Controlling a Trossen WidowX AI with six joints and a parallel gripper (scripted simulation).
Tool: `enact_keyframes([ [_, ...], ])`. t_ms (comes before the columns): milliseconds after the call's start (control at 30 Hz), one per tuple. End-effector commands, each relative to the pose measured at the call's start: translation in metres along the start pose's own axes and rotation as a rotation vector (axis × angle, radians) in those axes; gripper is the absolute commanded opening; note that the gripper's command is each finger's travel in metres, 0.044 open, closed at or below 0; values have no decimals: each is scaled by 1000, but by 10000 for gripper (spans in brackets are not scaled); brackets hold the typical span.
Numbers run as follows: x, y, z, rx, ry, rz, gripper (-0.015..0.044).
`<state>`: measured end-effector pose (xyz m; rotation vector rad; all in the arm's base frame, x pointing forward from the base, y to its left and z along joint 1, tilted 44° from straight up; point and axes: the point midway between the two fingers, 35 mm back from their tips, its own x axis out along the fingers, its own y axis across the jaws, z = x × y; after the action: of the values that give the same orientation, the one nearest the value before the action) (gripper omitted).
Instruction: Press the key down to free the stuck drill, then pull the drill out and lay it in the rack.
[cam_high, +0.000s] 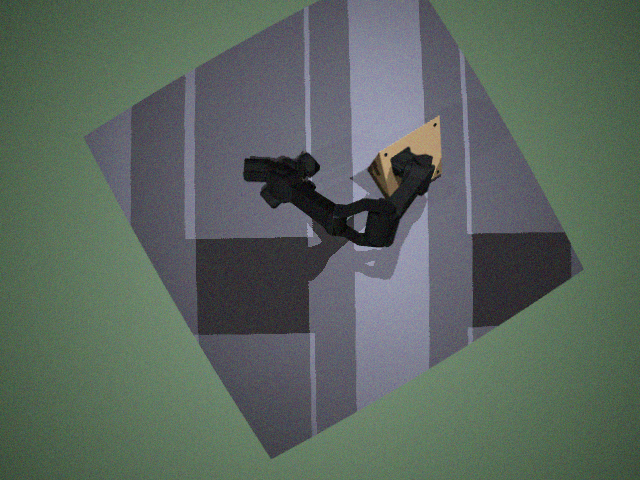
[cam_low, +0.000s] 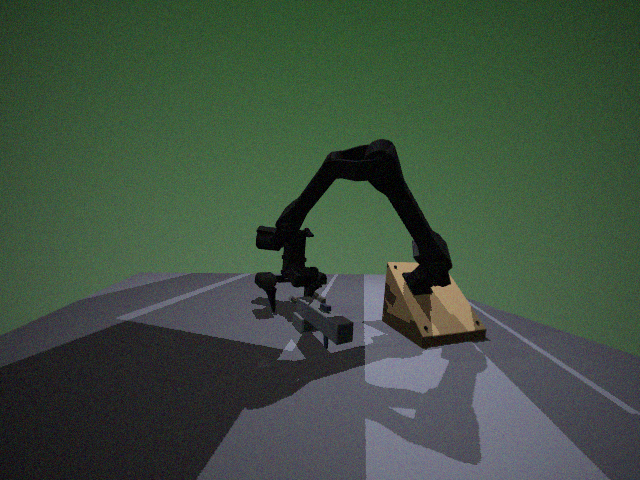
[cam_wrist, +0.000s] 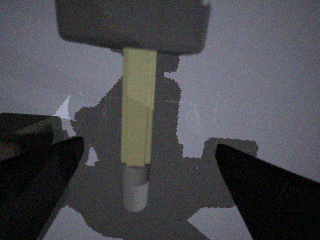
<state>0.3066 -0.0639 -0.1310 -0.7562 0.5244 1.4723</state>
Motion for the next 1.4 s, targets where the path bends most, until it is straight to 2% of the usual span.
enact_keyframes([
  [0,2,2,2,8,-6,2,440],
  [1367,3,4,4,8,-6,2,440],
])
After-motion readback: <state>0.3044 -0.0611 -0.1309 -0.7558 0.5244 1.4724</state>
